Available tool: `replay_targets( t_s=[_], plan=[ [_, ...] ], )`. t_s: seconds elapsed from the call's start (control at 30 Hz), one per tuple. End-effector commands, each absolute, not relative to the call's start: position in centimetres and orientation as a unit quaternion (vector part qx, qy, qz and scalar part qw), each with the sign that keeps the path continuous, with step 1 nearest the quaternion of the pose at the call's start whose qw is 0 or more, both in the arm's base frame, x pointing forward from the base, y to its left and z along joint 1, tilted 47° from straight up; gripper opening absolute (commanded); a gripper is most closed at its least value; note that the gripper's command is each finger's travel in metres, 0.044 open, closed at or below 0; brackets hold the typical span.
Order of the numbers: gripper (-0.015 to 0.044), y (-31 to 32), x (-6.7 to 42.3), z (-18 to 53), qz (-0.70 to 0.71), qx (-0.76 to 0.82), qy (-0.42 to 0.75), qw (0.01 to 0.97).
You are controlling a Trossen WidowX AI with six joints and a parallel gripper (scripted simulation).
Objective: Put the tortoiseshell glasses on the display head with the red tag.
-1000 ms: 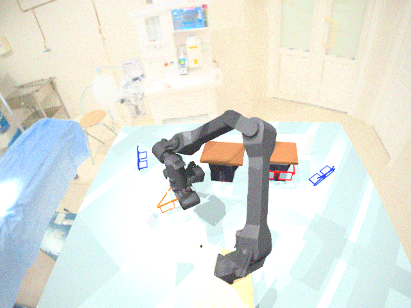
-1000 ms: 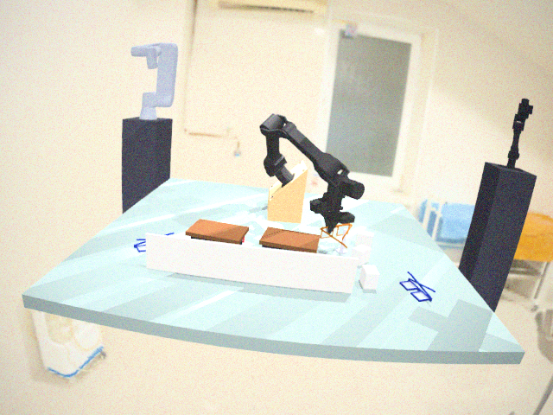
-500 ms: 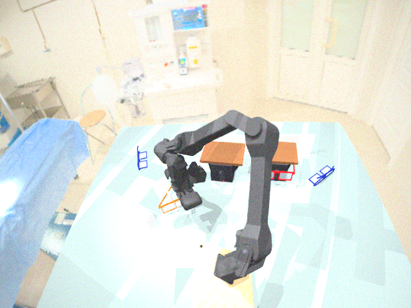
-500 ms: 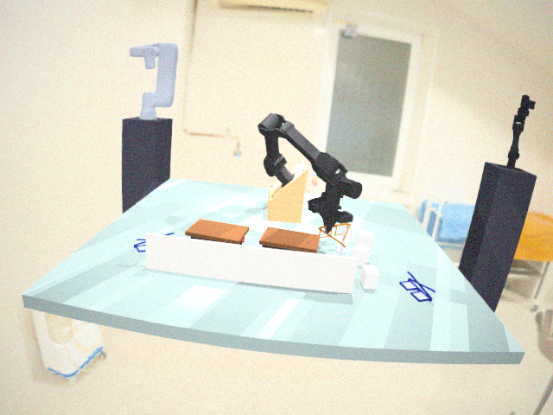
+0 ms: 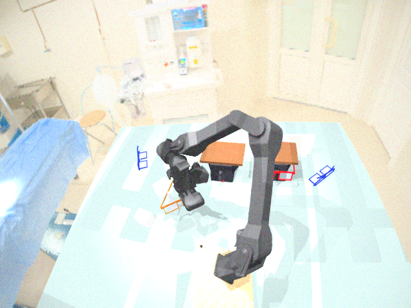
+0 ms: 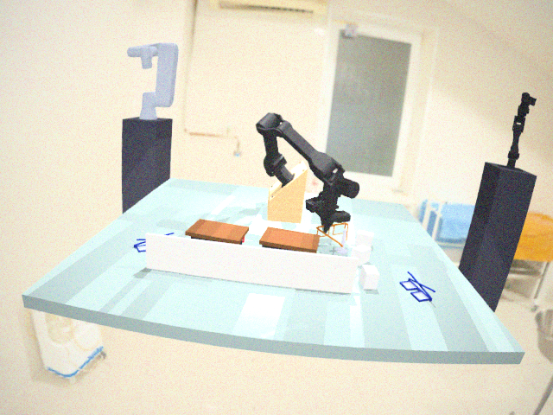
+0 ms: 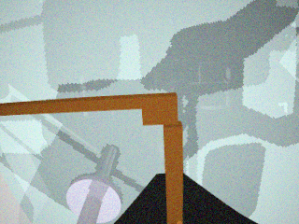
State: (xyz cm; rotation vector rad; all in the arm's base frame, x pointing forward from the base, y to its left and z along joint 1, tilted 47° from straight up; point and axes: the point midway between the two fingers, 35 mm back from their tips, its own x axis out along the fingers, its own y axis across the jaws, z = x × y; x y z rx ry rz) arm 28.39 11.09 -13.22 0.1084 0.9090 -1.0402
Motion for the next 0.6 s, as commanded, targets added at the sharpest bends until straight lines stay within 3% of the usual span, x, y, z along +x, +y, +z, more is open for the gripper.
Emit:
replay_targets(
  t_s=[0.0,0.57],
  plan=[
    [0.0000,10.91,28.45,-12.89,-0.478,0.049,0.417,0.772],
    [0.0000,10.10,28.41,-12.11,-0.478,0.048,0.417,0.772]
  ],
)
